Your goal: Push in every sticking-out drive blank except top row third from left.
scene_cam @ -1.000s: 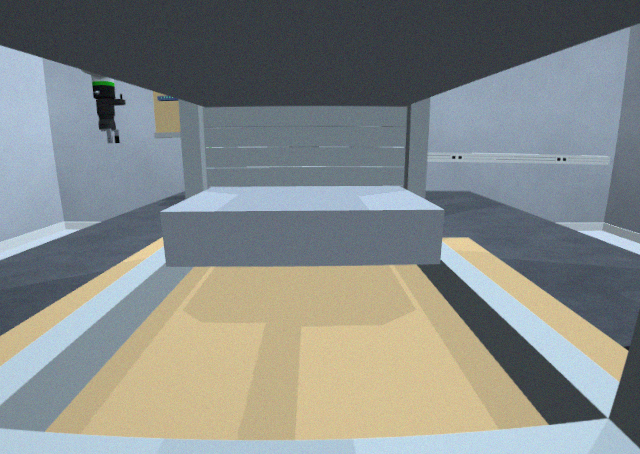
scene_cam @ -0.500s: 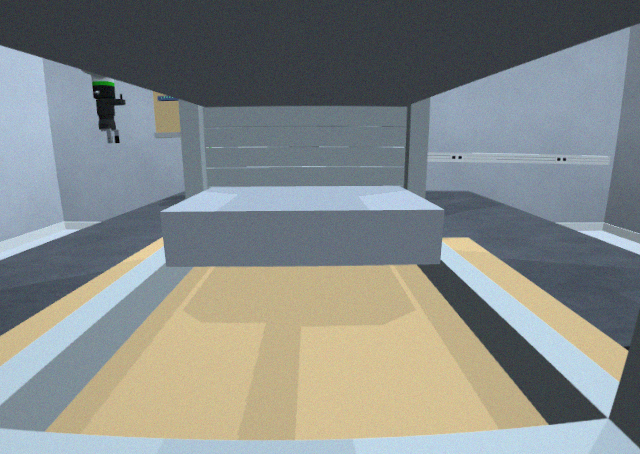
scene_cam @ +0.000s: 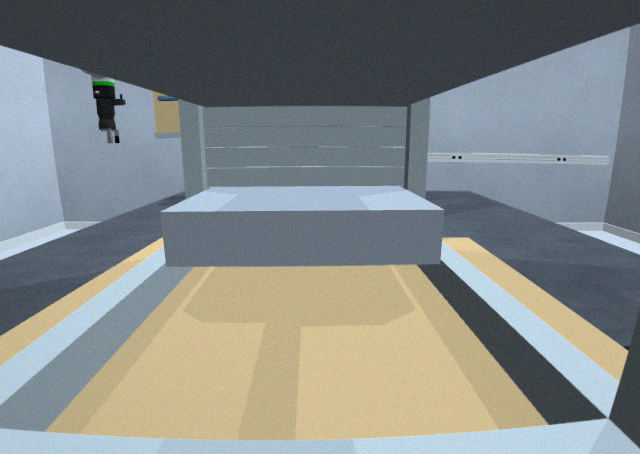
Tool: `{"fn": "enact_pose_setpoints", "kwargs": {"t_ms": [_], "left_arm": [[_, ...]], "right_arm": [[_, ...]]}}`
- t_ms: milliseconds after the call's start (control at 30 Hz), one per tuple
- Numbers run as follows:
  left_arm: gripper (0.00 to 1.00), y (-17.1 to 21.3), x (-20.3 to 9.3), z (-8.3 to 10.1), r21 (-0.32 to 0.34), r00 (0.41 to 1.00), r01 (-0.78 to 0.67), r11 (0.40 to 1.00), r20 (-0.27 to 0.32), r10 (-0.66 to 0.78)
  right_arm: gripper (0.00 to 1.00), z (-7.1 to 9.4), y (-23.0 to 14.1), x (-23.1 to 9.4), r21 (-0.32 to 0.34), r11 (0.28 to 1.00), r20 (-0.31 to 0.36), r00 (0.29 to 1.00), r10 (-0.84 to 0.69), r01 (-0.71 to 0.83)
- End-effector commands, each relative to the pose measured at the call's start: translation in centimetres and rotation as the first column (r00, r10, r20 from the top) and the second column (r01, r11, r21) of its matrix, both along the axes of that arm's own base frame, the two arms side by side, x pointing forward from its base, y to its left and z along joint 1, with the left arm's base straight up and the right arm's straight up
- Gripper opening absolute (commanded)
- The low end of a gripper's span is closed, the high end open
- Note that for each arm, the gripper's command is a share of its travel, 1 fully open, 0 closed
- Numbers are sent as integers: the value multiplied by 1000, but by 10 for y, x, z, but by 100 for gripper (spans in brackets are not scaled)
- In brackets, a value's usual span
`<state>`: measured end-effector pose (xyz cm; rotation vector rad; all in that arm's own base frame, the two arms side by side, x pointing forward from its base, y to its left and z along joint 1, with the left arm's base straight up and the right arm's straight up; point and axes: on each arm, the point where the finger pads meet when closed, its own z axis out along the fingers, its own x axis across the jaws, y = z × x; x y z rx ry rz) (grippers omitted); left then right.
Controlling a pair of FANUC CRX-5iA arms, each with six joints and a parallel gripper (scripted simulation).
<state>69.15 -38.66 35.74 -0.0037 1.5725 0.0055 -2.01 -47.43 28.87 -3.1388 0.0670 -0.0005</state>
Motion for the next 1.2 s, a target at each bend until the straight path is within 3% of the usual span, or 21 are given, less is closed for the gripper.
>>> {"fn": "enact_pose_setpoints", "kwargs": {"t_ms": [0,1167], "left_arm": [[0,0,4,1,-1,1000,0,1000,2,0],[0,0,20,1,-1,1000,0,1000,2,0]], "right_arm": [[100,1,0,0,-2,1000,0,1000,0,0],[100,1,0,0,-2,1000,0,1000,0,0]]}}
